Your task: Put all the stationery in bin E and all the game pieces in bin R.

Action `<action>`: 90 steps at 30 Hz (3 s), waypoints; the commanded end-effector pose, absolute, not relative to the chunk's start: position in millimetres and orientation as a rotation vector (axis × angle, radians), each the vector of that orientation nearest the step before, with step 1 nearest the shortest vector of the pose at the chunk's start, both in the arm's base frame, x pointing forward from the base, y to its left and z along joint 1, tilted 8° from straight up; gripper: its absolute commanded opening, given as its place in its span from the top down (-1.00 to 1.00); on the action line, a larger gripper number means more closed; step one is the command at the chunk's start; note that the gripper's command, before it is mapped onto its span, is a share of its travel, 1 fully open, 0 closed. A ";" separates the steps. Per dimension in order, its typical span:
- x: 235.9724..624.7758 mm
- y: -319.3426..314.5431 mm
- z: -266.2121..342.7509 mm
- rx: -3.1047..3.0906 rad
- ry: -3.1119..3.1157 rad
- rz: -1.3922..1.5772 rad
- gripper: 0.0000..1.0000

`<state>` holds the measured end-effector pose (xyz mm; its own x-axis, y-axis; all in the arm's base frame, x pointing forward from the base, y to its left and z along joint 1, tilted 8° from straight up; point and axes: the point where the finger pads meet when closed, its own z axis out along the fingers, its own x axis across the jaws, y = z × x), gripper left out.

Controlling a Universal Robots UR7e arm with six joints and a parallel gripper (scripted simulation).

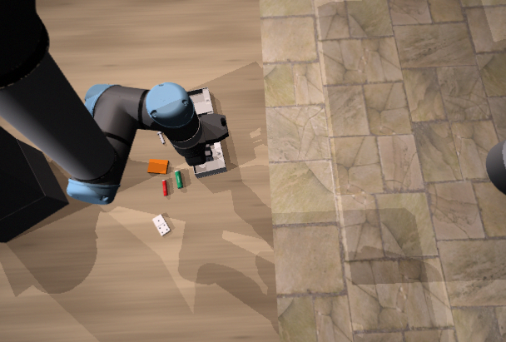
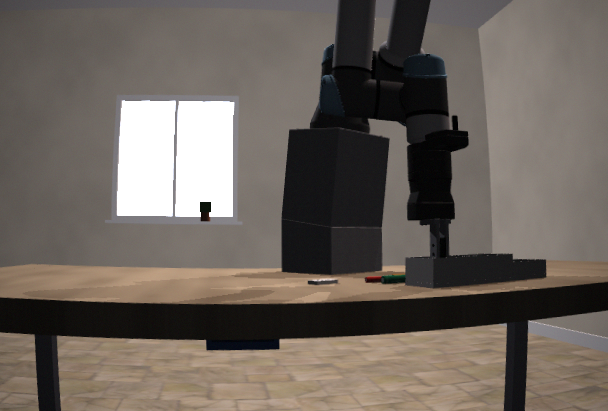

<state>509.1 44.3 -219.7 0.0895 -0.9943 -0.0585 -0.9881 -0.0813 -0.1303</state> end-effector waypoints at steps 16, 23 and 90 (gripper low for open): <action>513.1 46.0 -244.6 -2.213 2.031 -0.070 0.39; 513.1 46.0 -244.7 -2.213 2.031 -0.070 0.39; 505.9 42.0 -187.9 -2.213 2.031 -0.070 0.39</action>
